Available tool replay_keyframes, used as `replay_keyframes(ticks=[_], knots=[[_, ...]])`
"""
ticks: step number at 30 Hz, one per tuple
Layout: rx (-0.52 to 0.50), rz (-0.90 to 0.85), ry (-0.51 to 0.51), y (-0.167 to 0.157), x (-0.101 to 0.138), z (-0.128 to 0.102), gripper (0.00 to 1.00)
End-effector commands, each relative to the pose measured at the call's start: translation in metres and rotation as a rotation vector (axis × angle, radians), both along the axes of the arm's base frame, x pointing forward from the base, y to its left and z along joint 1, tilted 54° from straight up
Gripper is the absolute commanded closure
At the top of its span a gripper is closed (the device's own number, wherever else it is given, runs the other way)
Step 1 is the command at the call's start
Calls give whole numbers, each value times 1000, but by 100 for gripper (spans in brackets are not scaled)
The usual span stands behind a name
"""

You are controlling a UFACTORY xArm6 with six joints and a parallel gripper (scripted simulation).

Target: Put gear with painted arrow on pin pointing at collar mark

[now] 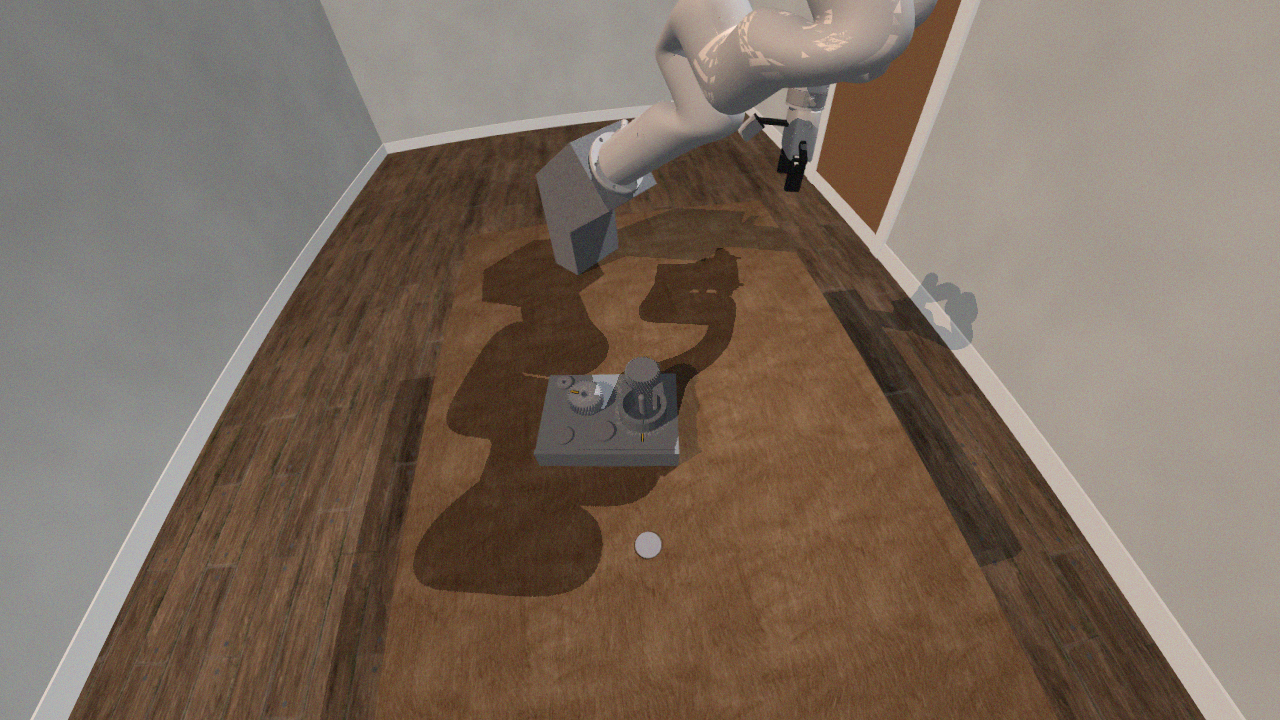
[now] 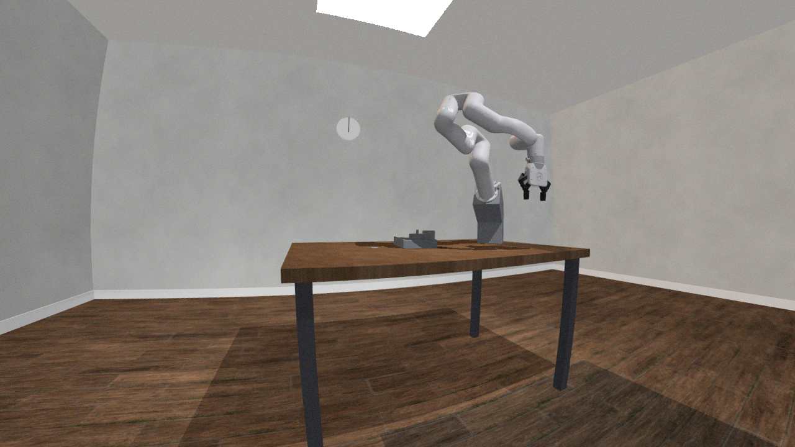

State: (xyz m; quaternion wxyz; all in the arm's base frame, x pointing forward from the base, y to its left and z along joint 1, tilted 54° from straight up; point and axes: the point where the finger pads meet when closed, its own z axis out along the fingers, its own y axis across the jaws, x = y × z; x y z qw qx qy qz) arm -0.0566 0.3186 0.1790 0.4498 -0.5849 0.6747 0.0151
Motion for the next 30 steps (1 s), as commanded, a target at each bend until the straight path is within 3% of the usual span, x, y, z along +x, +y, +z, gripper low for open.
replay_keyframes(ticks=[1, 14, 30], knots=[[1, -1, 2, 0, 0, 0, 0], [-13, -44, 15, -2, 7, -4, 0], [-73, -258, 81, -16, 43, -23, 0]])
